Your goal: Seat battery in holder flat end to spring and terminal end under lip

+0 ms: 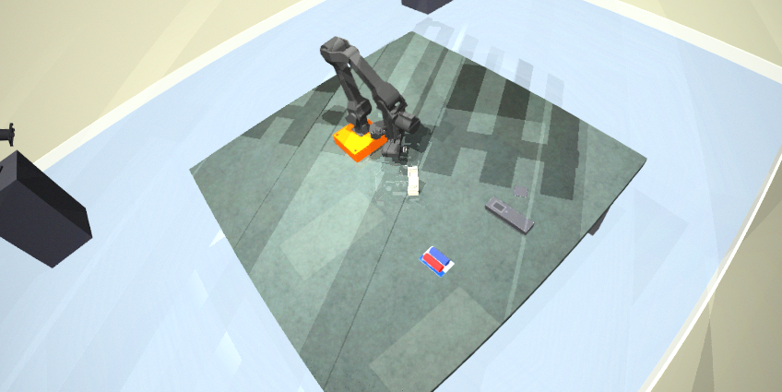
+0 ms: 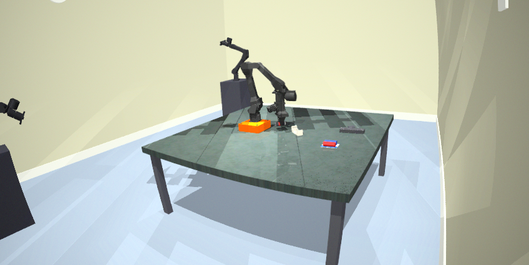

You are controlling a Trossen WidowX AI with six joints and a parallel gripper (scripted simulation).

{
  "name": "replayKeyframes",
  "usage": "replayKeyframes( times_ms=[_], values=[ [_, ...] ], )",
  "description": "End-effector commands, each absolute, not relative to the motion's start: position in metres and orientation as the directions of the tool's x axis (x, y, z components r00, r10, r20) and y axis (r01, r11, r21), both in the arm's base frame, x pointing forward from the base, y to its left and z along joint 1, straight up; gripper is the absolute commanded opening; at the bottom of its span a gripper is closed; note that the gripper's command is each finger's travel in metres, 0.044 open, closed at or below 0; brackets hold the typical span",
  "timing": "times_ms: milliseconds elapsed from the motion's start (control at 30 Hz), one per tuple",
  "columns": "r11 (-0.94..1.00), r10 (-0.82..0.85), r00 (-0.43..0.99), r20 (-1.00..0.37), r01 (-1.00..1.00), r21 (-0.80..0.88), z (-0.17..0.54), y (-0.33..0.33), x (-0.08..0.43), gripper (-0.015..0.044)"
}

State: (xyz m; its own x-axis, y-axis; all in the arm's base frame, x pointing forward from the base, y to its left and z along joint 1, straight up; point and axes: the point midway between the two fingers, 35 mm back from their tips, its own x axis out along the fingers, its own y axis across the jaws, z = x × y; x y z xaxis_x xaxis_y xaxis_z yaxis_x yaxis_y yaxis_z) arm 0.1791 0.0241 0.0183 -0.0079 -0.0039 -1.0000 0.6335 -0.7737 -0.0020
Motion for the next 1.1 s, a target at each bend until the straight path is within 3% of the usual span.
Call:
replayKeyframes(
  times_ms=[0,167,633,1067],
  values=[
    [-0.776,0.001,0.015,-1.000,0.631,0.009,0.042,0.025,0.181,0.0078],
    [-0.733,0.001,0.015,-1.000,0.680,0.010,0.046,0.024,0.186,0.0078],
    [-0.210,0.003,0.024,-1.000,0.977,0.023,0.062,0.011,0.236,0.0078],
    [0.342,0.005,0.029,-1.000,0.939,0.029,0.071,-0.008,0.279,0.0078]
  ],
)
